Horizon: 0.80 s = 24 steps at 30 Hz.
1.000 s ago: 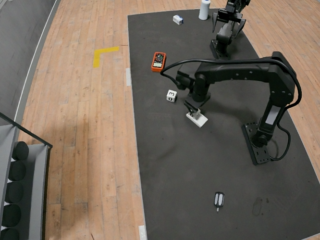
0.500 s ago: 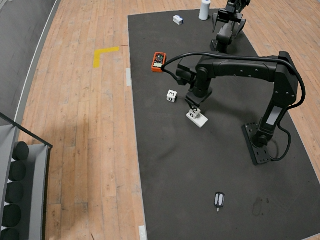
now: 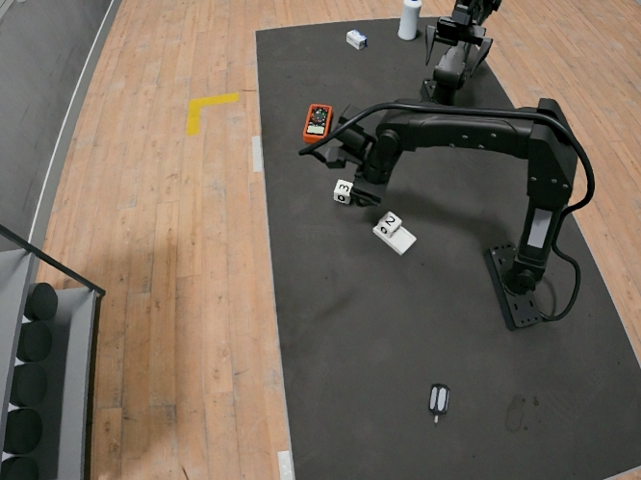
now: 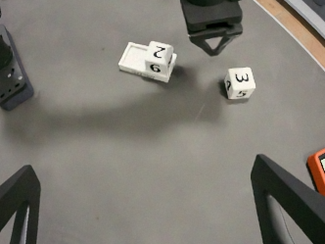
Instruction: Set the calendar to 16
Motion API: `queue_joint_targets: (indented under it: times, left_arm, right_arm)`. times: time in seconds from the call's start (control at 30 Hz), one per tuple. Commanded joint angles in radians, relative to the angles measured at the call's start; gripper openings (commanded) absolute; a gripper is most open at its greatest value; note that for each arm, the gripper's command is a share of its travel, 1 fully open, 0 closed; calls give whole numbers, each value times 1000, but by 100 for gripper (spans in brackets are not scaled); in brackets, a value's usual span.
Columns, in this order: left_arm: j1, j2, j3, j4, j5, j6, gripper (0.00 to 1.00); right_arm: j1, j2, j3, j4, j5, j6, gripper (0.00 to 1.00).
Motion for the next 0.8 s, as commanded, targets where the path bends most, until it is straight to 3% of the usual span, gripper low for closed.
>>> queue_joint_targets:
  times: [0.0,0.77]
  left_arm:
    - [-16,24,78,55,-3,-206,64]
    - [-56,289,380,-158,-30,-1162,64]
  right_arm:
    - [-8,4,26,1,-3,-5,100]
    - [-8,4,26,1,-3,-5,100]
